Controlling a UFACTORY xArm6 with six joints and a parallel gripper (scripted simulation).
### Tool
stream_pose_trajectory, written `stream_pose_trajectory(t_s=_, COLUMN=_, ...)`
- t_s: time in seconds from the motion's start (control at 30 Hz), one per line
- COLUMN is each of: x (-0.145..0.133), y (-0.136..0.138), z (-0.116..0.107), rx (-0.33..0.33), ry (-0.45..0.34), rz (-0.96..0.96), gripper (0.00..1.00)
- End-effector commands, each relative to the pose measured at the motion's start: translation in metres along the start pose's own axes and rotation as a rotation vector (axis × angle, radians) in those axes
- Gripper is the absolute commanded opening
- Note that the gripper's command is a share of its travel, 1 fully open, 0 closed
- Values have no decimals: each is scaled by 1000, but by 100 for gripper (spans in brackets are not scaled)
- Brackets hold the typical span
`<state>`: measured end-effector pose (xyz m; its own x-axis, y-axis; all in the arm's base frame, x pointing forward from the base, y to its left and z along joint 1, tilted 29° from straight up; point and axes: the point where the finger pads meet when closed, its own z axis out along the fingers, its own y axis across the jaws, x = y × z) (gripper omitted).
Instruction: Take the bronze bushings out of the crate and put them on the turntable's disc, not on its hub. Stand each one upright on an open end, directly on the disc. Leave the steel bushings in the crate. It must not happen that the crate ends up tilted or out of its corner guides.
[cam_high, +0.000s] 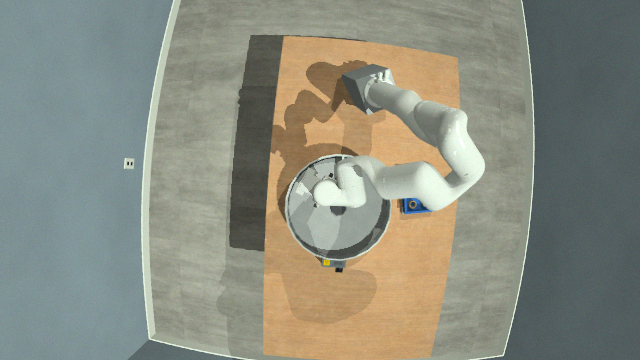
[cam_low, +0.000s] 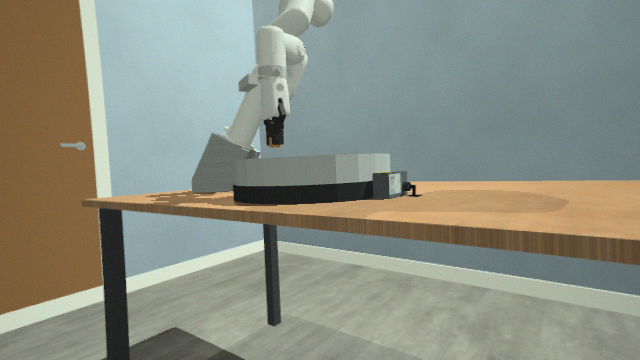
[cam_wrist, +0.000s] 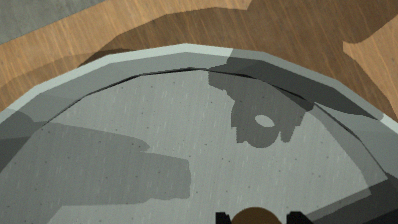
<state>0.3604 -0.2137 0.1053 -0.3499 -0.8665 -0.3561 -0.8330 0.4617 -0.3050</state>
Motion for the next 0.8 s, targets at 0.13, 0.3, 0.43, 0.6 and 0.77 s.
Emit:
stream_pose_trajectory(t_s=0.13, x=13, y=-9, z=1, rx=-1, ry=-11, rz=-4, gripper=0)
stream_pose_trajectory(t_s=0.3, x=13, y=-9, z=1, rx=-1, ry=-11, rz=-4, gripper=0)
stream_pose_trajectory(t_s=0.43, x=13, y=-9, z=1, rx=-1, ry=-11, rz=-4, gripper=0)
stream_pose_trajectory(t_s=0.6, x=13, y=-9, z=2, rx=-1, ry=-11, rz=-4, gripper=0)
stream_pose_trajectory(t_s=0.77, x=14, y=-10, z=12, rx=-1, ry=-11, rz=-4, gripper=0)
